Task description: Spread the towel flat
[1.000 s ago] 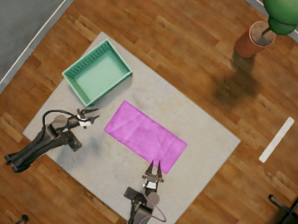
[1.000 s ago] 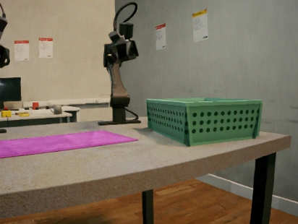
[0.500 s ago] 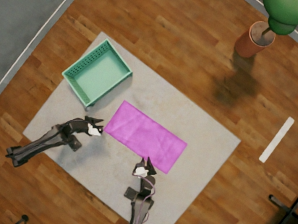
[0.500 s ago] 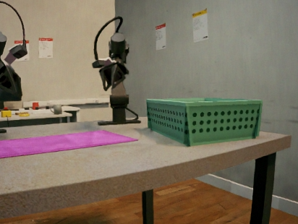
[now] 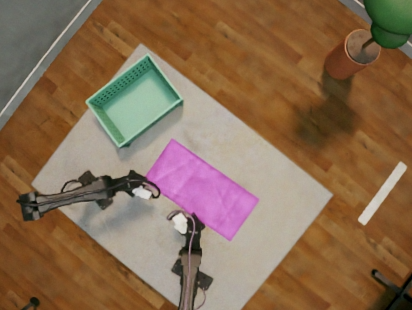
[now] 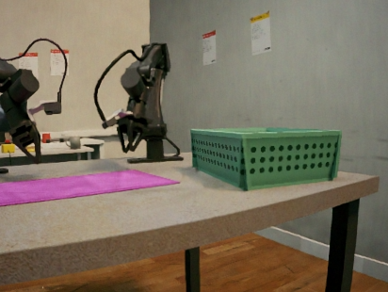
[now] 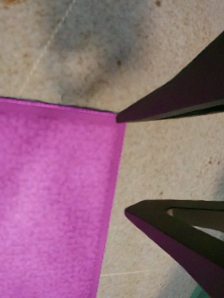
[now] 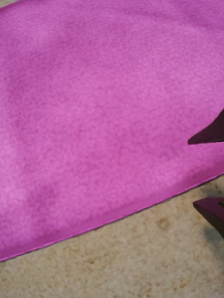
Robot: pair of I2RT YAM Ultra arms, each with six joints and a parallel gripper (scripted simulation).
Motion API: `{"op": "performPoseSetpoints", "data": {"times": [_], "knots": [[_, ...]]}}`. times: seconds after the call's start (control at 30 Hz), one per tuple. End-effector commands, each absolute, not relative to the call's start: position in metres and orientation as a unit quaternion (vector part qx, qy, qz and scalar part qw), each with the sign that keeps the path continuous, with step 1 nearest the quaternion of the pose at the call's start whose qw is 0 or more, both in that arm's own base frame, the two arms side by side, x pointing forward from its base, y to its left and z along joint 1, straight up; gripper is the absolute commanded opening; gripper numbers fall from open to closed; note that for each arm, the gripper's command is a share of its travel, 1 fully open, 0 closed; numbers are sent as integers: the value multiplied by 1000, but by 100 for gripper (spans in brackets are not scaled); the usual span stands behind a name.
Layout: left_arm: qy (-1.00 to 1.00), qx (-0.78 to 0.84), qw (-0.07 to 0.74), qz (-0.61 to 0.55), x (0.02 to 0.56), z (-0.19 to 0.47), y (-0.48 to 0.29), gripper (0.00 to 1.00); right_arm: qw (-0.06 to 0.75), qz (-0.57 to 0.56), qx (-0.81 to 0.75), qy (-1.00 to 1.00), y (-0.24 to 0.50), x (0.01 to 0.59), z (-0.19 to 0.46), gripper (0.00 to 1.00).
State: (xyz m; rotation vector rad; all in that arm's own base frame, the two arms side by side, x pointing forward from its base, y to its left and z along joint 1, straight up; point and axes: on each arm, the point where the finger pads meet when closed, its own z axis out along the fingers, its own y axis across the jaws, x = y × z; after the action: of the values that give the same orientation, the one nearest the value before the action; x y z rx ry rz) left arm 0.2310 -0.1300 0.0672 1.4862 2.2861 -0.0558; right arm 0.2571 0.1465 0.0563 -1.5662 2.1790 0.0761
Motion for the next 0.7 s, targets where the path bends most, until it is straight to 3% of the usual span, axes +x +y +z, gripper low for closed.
{"op": "performPoseSetpoints", "data": {"times": [0.0, 0.17, 0.37, 0.67], "knots": [[809, 565, 161, -7, 233, 58, -134, 34, 198, 13, -604, 772, 152, 265, 56, 34], [790, 607, 91, -7, 232, 57, -134, 34, 131, 14, -649, 749, 152, 265, 56, 34], [787, 612, 78, -7, 233, 57, -133, 34, 77, 15, -681, 728, 152, 265, 56, 34], [786, 612, 85, -8, 233, 60, -134, 34, 95, 13, -679, 728, 153, 267, 66, 34]]}}
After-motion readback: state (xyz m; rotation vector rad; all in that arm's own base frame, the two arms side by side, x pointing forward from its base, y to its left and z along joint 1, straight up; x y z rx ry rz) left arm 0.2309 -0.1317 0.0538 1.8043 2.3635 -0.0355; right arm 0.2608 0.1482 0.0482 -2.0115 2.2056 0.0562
